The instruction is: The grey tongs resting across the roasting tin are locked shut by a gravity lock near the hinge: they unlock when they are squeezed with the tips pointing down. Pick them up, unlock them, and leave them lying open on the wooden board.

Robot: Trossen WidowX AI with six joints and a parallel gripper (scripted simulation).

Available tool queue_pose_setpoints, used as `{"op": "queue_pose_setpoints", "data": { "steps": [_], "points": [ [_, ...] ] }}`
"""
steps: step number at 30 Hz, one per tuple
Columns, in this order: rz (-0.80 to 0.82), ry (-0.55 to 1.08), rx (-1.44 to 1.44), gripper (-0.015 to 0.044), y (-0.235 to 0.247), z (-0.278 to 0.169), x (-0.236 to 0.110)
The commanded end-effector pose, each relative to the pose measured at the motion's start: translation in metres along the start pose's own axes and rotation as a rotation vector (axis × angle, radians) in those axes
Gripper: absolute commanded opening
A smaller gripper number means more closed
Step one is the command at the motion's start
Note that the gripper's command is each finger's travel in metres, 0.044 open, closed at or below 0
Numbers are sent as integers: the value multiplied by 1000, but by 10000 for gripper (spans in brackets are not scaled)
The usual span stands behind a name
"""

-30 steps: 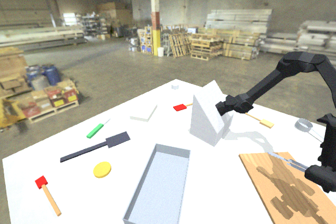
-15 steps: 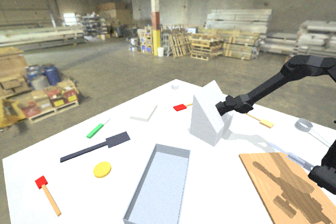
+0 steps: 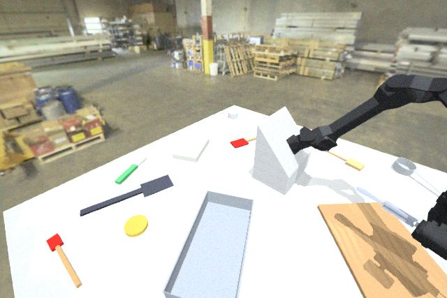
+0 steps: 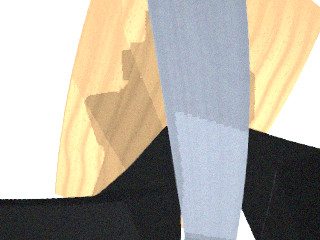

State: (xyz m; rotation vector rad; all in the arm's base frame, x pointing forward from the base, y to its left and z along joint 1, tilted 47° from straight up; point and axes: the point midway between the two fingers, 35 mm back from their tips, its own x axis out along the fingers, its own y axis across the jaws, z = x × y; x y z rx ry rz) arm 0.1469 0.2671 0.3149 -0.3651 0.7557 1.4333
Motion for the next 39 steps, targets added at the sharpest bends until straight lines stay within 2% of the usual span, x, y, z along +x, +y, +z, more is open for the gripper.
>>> {"op": "queue_pose_setpoints", "data": {
  "steps": [1, 39],
  "points": [
    [-6, 1, -1, -150, -2, 0, 4],
    [-3, -2, 0, -150, -3, 1, 66]
  ]
}}
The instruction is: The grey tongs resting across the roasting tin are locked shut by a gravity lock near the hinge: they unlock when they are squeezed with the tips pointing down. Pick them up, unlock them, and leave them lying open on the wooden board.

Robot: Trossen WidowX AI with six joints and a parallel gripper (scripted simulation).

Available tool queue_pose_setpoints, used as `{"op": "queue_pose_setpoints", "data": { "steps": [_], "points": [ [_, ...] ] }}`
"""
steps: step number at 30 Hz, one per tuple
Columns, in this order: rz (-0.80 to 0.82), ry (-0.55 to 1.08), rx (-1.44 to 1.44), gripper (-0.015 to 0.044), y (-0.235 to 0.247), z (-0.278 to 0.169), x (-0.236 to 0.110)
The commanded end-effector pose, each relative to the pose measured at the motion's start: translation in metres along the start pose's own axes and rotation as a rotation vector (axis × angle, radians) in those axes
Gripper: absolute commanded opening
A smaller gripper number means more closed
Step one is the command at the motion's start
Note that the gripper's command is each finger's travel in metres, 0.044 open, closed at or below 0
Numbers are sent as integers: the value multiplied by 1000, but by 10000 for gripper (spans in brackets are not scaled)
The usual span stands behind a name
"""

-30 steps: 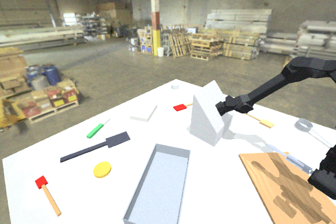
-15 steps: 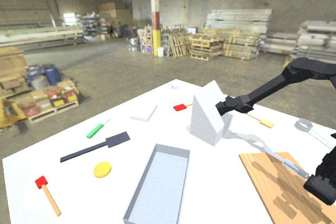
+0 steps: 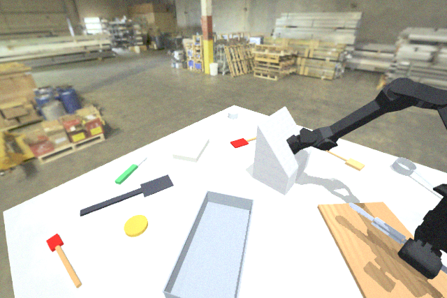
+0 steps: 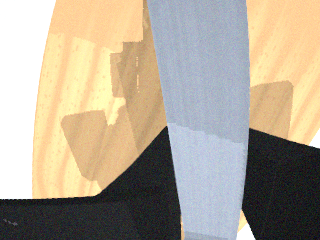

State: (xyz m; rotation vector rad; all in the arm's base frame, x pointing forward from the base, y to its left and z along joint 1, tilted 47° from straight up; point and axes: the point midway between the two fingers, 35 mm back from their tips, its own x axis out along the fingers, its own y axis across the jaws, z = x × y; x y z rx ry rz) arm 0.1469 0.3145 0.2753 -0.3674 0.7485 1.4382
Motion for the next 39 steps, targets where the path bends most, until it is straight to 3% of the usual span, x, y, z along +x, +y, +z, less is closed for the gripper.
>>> {"op": "queue_pose_setpoints", "data": {
  "steps": [1, 13, 35, 39],
  "points": [
    [-5, 2, 7, -150, -1, -1, 6],
    [-4, 0, 8, -150, 1, -2, 18],
    [2, 0, 2, 427, 2, -2, 17],
    [1, 2, 2, 440, 9, 0, 15]
  ]
}}
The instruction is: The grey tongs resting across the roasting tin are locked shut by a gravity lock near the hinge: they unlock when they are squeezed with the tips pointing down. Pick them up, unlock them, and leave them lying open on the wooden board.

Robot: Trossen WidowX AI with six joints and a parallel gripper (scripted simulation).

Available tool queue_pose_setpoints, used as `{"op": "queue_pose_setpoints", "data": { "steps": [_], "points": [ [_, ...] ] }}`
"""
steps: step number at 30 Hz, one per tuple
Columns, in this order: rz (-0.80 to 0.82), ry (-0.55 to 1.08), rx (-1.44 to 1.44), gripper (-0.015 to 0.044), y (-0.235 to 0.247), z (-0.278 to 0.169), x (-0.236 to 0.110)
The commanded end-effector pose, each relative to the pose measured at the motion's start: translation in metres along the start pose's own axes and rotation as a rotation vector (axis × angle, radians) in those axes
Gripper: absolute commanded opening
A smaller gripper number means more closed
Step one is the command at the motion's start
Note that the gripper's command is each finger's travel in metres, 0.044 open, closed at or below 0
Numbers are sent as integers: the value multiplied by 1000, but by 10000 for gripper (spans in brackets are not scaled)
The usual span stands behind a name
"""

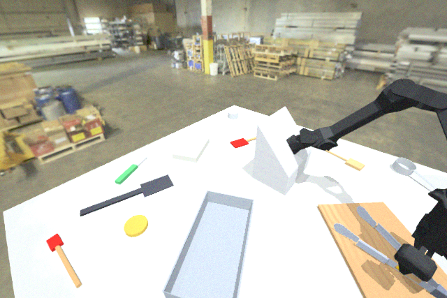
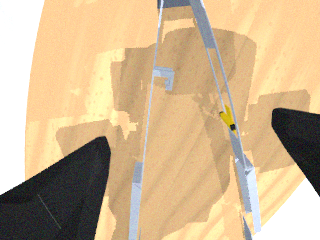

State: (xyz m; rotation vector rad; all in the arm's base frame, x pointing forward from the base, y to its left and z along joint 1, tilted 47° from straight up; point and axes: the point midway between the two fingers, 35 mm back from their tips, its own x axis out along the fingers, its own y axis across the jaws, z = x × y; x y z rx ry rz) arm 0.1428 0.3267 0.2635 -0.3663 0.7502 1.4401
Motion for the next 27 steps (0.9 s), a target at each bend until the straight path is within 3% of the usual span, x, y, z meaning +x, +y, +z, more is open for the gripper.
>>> {"op": "queue_pose_setpoints", "data": {
  "steps": [1, 13, 18, 22, 27],
  "points": [
    [-4, 3, 6, 440, 11, 3, -4],
    [4, -5, 16, 440, 141, 4, -80],
    [9, -9, 15, 440, 145, 3, -93],
    [19, -13, 1, 440, 143, 1, -127],
    [20, -14, 0, 440, 143, 1, -130]
  ]
}}
